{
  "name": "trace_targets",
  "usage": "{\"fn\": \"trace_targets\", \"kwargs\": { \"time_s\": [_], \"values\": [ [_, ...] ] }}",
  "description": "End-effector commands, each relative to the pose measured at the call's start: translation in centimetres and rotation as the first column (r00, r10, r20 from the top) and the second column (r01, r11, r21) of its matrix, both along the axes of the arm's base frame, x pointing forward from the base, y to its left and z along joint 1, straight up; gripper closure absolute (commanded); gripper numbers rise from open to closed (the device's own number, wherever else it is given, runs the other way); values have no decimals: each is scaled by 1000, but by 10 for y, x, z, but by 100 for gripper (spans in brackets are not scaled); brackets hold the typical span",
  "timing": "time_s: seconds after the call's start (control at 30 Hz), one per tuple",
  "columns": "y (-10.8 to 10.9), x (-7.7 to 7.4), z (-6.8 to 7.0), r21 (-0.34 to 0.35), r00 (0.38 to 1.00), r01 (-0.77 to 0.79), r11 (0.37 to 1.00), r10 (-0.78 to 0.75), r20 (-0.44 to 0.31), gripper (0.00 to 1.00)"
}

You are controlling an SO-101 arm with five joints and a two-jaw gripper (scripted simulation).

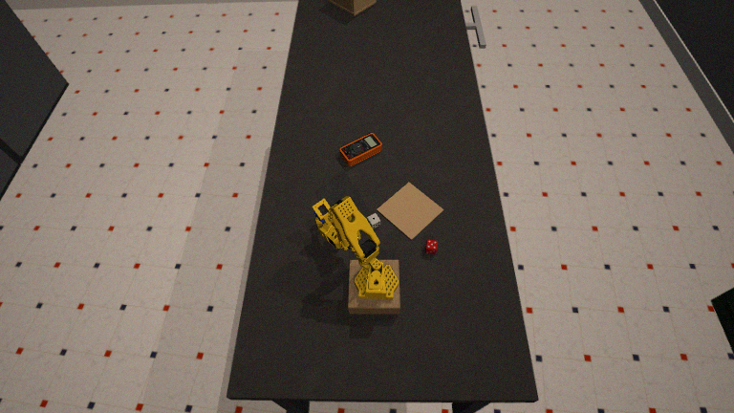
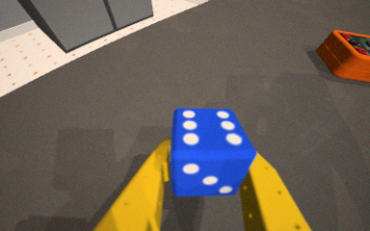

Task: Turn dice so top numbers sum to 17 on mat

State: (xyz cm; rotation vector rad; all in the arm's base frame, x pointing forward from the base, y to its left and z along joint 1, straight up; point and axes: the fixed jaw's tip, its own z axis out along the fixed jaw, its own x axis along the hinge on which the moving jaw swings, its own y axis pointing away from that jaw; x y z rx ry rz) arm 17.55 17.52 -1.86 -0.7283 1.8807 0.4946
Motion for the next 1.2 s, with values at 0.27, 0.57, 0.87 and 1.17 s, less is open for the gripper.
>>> {"fn": "trace_targets", "kwargs": {
  "time_s": [0.27, 0.57, 0.87, 1.17],
  "values": [
    [-1, 2, -6, 1, 1000, 5, 1000, -5, 9, 100],
    [-1, 2, -7, 1, 1000, 5, 1000, -5, 9, 100],
    [-1, 1, -12, 1, 1000, 5, 1000, -5, 9, 100],
    [-1, 1, -14, 1, 1000, 5, 1000, -5, 9, 100]
  ]
}}
